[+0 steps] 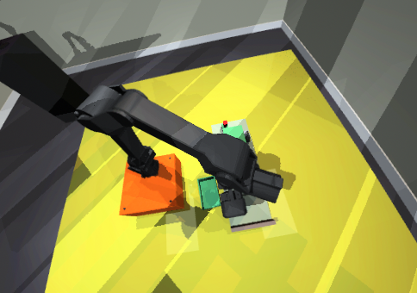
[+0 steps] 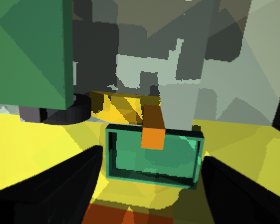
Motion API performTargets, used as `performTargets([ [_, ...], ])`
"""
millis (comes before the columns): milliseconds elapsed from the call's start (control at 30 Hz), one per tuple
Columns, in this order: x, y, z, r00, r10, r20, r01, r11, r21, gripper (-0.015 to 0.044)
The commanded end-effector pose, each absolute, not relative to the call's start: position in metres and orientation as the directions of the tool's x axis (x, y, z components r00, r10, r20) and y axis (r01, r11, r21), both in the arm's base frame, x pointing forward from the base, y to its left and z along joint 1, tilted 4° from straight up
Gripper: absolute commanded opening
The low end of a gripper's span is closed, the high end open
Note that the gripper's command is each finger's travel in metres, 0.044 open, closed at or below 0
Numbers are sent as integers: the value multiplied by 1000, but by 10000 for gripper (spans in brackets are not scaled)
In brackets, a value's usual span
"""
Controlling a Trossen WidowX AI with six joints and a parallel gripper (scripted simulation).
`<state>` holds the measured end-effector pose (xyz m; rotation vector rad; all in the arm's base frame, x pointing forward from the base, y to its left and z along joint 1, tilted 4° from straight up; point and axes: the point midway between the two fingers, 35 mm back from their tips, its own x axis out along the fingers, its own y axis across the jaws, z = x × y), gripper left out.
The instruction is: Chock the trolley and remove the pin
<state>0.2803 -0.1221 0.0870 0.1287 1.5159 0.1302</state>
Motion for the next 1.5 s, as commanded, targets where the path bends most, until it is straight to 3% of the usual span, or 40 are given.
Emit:
performTargets([
  [0,283,-118,88,54,168,-984,32,985,170,216],
  [33,285,-116,90,61,169,-984,56,984,172,190],
  [167,295,-104,108,151,163,-975,102,979,179,190],
  [633,313,-47,121,139,232,-963,544,795,270,190],
  [1067,319,11,135,108,298,-948,864,444,238,190],
  [1467,315,65,148,63,354,-933,995,49,86,190],
])
